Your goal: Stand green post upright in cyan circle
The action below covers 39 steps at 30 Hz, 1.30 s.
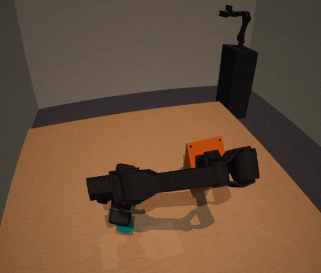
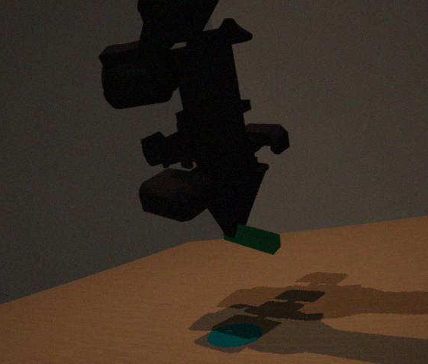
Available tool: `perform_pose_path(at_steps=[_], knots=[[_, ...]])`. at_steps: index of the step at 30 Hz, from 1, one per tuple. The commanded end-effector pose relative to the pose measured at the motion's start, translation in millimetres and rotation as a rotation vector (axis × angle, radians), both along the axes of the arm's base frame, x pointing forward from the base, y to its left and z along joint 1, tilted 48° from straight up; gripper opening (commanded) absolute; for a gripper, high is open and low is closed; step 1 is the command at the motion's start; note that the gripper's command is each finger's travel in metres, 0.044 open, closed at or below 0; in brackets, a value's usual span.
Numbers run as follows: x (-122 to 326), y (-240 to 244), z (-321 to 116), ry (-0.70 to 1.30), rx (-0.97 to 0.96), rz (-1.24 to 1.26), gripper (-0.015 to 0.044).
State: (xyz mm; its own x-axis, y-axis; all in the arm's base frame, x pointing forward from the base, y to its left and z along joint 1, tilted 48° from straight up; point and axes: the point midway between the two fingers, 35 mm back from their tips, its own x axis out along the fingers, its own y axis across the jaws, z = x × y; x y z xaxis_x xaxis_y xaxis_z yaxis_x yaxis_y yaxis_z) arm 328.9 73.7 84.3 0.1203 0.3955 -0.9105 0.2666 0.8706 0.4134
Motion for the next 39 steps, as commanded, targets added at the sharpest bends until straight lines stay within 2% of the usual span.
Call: perform_pose_path(at_steps=[1,39], knots=[[0.4,-0.4,0.4,-0.022,-0.022,-0.011,0.0023],[4.1,3.2,-5.5,-0.196,-0.167,-0.106,0.0023]])
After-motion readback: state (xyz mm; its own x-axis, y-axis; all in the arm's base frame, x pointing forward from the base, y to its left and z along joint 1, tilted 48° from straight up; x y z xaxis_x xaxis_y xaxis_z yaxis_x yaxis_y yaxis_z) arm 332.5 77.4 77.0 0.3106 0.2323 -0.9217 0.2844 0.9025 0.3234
